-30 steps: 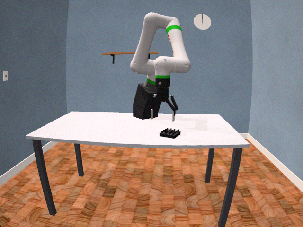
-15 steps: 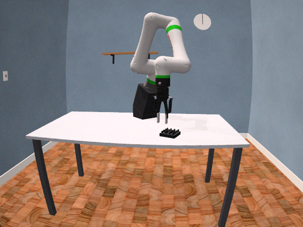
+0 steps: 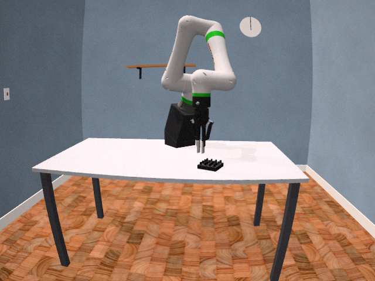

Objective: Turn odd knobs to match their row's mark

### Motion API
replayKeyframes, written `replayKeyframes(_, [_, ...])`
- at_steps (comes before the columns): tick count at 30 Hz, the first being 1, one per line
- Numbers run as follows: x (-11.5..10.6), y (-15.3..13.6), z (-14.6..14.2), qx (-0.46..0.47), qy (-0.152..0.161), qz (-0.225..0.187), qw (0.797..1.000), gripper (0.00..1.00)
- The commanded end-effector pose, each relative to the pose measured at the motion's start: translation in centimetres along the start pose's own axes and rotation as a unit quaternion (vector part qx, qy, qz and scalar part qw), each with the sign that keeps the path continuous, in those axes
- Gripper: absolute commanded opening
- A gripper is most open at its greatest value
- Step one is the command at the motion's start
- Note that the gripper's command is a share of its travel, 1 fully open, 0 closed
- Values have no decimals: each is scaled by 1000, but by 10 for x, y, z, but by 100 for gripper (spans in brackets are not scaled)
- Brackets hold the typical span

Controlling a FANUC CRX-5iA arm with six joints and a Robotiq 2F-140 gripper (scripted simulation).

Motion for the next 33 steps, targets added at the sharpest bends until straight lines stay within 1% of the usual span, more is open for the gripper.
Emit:
replayKeyframes(1, [0, 0, 0, 0, 0, 0, 1000, 12])
replayKeyframes(20, [1, 0, 0, 4, 0, 0, 1000, 12])
replayKeyframes(33, [10, 0, 0, 14, 1, 0, 1000, 12])
Point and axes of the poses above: the point where the finger pads meet when closed, its own x axis out along the fingers, its own z axis across the jaws, y = z × x, the point moved 10 cm from there along -x, back along the fingers, and after that the axes turned 3 degrees about -x, right-handed, at the moved point
